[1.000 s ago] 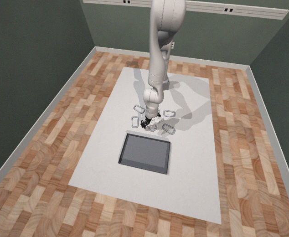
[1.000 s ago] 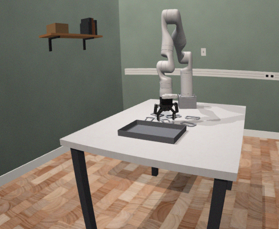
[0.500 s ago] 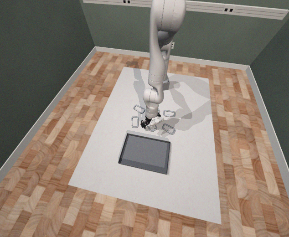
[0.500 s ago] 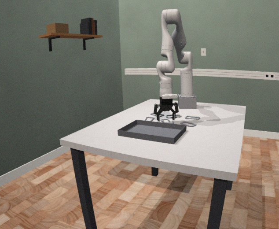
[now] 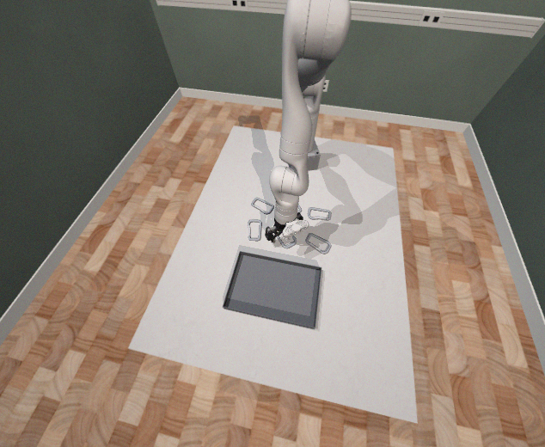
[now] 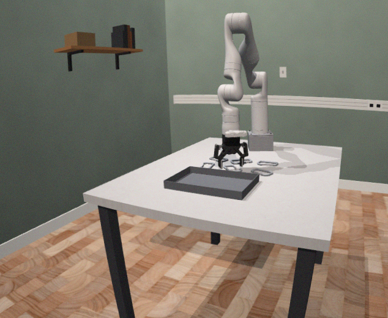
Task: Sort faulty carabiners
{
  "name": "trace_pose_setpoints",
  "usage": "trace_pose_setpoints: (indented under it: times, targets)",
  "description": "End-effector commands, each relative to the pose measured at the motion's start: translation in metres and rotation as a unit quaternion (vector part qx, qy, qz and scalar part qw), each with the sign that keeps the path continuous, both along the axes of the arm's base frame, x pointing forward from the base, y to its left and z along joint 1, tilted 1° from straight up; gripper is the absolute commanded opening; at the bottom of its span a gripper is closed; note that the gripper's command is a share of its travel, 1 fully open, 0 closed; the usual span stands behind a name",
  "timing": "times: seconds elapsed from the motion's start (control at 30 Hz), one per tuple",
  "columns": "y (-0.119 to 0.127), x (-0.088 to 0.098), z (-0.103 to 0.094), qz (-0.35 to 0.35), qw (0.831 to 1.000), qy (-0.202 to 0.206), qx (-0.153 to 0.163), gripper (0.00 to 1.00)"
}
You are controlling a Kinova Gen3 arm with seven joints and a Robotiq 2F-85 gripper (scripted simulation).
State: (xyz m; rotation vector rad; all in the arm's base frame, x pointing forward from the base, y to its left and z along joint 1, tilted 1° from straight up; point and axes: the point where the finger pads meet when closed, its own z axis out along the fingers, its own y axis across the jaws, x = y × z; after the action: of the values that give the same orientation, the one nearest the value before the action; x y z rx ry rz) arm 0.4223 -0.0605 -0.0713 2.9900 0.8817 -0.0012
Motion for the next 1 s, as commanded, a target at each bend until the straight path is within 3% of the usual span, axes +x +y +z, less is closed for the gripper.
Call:
trace_pose_setpoints:
  times: [0.0, 0.33, 0.37, 0.47, 0.97]
  targets:
    - [0.0, 0.001, 0.001, 0.0, 1.0, -0.001, 0.0, 1.0]
    - [0.0, 0.001, 0.001, 0.0, 1.0, -0.001, 0.0, 1.0]
    - [0.003, -0.001, 0.071, 0.0, 1.0, -0.001, 0.0, 1.0]
    - [0.003, -0.001, 0.082, 0.0, 1.0, -0.001, 0.0, 1.0]
    - [0.003, -0.004, 0.078, 0.002, 1.0, 0.002, 0.001, 1.0]
